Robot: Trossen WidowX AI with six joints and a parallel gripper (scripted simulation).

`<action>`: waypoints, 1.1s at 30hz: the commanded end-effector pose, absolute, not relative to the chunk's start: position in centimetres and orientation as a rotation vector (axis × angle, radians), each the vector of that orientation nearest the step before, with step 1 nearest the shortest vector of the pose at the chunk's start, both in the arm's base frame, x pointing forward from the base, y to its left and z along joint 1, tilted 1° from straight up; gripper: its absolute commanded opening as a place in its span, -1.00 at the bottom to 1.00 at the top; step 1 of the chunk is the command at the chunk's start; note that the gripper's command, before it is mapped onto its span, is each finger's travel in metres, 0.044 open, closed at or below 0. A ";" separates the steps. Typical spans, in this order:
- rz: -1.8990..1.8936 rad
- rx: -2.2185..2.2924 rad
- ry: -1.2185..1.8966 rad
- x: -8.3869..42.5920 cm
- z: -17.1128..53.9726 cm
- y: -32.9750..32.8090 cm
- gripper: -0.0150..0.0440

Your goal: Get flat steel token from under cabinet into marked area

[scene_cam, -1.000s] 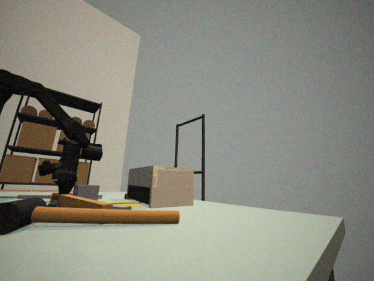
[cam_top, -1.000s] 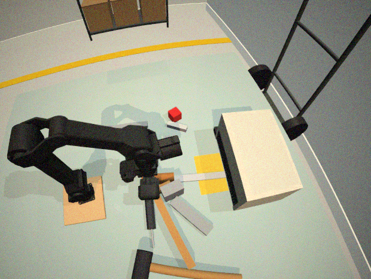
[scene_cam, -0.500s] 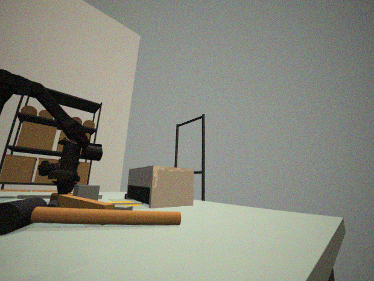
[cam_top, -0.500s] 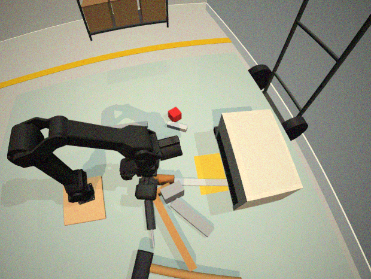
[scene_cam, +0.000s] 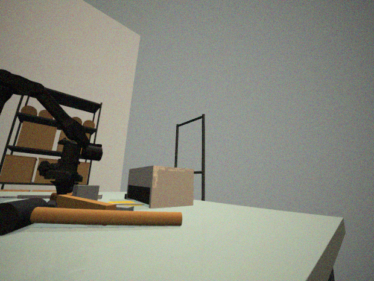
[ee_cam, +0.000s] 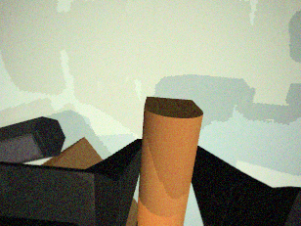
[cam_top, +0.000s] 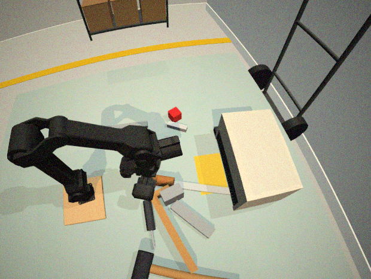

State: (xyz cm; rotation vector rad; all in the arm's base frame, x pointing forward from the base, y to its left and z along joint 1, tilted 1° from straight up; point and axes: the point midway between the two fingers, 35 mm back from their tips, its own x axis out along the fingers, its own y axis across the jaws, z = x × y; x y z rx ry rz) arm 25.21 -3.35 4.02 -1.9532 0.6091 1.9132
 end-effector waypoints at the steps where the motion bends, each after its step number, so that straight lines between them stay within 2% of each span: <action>1: 1.875 -1.933 0.668 25.3 4.1 -3.8 -0.49; 33: 1.693 -1.765 0.861 25.3 4.1 -3.8 -0.49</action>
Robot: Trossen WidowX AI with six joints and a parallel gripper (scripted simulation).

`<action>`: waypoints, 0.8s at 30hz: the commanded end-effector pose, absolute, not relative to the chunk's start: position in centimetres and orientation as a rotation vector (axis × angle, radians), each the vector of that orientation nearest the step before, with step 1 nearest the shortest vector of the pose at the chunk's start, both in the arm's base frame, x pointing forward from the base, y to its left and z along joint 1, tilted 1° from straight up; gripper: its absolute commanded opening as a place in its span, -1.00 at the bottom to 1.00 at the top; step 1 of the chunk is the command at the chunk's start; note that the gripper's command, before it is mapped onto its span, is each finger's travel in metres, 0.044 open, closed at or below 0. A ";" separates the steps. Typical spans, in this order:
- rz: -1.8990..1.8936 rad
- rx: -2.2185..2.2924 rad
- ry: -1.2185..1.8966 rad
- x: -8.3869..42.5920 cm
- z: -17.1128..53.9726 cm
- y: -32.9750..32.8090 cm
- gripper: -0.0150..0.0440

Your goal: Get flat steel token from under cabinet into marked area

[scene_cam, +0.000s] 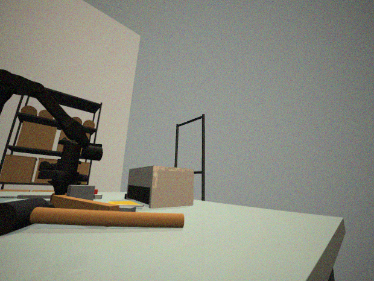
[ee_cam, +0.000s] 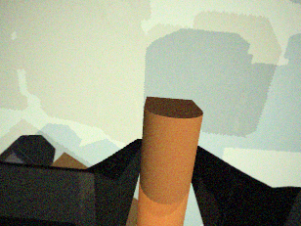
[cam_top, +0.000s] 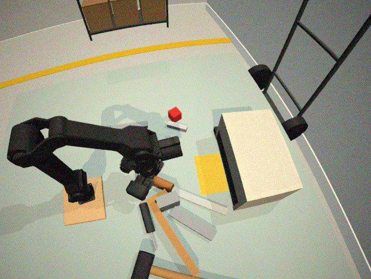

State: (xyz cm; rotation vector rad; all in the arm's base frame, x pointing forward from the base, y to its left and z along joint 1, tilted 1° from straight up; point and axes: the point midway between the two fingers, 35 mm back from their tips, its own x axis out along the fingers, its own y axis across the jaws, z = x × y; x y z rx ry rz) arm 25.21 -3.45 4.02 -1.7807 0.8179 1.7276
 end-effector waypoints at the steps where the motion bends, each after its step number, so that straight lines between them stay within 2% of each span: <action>1: 1.688 -1.760 0.867 25.3 4.1 -3.8 -0.49; 24: 1.553 -1.633 0.988 25.2 4.1 -3.9 -0.49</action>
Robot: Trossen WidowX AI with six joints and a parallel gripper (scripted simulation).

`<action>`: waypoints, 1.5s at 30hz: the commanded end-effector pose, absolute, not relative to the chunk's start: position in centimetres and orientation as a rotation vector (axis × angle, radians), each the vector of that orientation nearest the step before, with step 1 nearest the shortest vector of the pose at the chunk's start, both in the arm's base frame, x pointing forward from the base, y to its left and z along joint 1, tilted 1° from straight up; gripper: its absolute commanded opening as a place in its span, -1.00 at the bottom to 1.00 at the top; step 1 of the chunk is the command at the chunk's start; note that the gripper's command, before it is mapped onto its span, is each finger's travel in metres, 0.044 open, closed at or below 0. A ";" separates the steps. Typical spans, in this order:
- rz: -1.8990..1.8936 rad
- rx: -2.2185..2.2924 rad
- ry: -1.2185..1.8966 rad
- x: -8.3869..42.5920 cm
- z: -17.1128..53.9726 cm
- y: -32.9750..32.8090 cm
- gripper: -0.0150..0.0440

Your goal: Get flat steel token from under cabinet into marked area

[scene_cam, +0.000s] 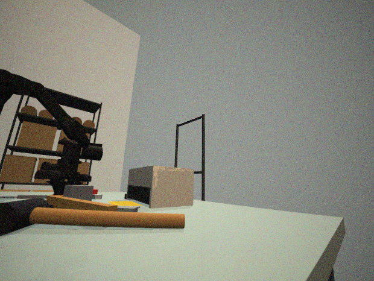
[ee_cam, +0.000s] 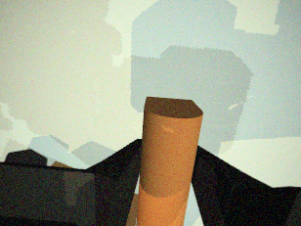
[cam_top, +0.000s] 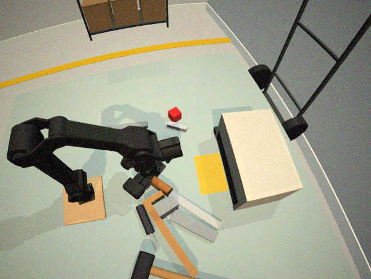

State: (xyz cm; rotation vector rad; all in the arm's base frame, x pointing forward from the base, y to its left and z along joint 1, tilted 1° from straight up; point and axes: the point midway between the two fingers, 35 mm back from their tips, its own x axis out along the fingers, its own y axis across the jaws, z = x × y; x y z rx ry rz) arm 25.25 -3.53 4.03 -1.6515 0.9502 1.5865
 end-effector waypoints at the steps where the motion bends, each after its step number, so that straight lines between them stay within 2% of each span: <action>1: 1.547 -1.628 0.993 25.2 4.1 -3.9 -0.49; 45: 1.284 -1.375 1.188 25.2 4.1 -3.9 -0.49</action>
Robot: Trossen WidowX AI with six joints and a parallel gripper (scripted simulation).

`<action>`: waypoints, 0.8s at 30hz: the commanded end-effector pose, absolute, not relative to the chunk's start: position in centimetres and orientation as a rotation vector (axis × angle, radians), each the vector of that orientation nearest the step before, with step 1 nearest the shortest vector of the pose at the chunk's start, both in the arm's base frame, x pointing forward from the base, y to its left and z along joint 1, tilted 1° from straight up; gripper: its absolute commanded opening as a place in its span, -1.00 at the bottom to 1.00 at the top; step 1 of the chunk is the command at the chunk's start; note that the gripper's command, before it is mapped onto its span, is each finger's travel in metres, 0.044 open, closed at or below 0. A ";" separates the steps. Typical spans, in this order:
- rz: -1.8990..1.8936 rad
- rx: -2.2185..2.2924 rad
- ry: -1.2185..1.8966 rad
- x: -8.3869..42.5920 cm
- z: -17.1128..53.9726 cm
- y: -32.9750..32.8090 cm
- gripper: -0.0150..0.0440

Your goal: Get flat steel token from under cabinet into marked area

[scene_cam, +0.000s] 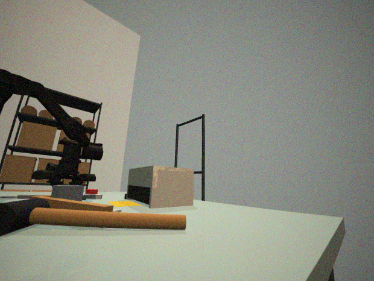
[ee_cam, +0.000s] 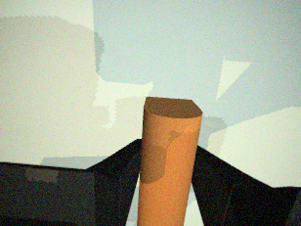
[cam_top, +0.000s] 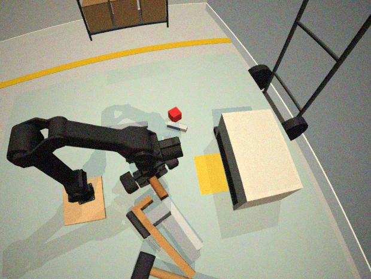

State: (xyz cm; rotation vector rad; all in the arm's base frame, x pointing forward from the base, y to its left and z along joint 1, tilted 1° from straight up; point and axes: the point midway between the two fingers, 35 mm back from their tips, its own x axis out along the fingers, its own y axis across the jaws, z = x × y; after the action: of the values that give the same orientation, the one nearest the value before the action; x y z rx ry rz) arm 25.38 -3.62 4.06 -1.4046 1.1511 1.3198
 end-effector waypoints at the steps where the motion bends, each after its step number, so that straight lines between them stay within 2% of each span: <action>1: 1.278 -1.369 1.192 25.2 4.1 -3.9 -0.49; 24: 1.138 -1.233 1.275 25.2 4.1 -3.9 -0.49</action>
State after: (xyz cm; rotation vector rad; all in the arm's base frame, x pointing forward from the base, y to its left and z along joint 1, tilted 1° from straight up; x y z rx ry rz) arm 25.40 -3.60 4.07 -1.2700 1.2392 1.1802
